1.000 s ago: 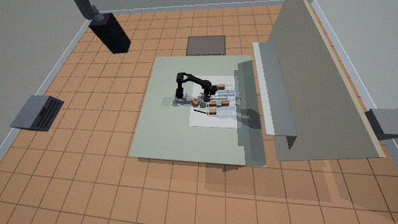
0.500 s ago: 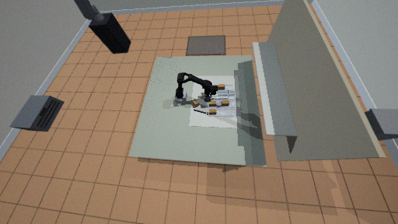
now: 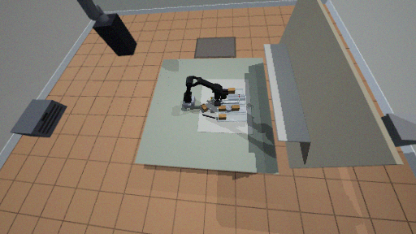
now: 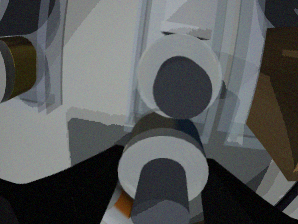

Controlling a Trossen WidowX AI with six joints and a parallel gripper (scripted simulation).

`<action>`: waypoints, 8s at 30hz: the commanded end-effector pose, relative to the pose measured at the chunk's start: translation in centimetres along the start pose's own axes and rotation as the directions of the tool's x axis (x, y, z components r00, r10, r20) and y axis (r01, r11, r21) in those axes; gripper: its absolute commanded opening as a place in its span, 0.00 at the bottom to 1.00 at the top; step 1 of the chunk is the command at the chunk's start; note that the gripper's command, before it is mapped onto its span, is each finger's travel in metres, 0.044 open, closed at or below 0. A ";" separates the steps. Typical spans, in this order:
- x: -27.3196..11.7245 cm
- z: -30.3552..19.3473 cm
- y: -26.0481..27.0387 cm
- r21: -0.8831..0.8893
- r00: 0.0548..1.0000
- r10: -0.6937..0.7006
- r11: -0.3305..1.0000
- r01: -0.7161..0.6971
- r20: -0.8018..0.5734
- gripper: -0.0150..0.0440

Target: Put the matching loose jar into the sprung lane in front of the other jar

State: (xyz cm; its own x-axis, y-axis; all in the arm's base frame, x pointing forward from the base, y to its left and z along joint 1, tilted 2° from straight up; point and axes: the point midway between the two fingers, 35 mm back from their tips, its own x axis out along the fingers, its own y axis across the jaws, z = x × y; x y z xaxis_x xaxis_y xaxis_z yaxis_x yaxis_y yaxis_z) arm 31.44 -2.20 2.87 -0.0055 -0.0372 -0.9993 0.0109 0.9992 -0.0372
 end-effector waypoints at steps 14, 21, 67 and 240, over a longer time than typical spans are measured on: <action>-0.5 1.6 -0.1 0.001 1.000 -0.003 1.000 0.003 0.031 0.25; -0.6 1.8 -0.1 0.001 1.000 -0.003 1.000 0.003 0.031 0.25; -1.0 3.4 0.0 0.001 0.999 -0.003 1.000 0.003 0.032 0.25; 2.0 3.2 -0.1 0.001 0.999 -0.004 1.000 0.003 0.032 0.25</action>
State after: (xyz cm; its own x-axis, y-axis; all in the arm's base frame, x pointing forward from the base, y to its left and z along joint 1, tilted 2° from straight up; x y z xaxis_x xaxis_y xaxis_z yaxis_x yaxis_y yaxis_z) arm 34.40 -2.31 0.80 0.0164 -0.0386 -0.9991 0.0118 0.9992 -0.0384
